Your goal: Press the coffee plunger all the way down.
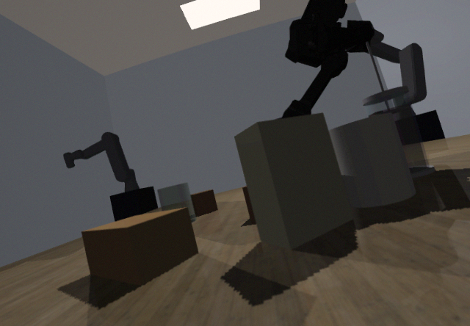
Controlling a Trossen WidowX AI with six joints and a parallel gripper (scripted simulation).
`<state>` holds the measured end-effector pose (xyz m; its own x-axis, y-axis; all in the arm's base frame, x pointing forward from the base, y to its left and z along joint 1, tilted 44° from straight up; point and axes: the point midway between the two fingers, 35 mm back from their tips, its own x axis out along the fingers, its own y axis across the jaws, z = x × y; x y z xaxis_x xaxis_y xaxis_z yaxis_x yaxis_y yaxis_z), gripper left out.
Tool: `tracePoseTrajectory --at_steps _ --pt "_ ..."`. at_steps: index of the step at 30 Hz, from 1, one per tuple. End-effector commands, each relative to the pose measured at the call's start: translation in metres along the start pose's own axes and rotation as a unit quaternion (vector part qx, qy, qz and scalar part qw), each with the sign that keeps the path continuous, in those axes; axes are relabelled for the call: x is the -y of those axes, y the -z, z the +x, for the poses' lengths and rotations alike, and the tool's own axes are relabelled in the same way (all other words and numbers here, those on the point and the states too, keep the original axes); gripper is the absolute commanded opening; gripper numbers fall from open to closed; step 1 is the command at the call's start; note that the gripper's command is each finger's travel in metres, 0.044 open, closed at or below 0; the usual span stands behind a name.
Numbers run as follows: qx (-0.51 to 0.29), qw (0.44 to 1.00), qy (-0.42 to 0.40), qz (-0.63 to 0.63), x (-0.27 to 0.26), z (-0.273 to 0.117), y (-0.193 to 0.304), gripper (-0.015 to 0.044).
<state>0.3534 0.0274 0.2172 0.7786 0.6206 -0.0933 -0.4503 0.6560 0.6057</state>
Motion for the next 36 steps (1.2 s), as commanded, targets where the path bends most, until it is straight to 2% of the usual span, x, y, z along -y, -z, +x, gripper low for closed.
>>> tracePoseTrajectory --at_steps 1,36 --pt "-0.014 1.0 -0.002 0.012 0.002 0.007 0.016 0.0122" --pt "-0.012 1.0 -0.002 0.013 0.001 0.042 0.061 0.0122"
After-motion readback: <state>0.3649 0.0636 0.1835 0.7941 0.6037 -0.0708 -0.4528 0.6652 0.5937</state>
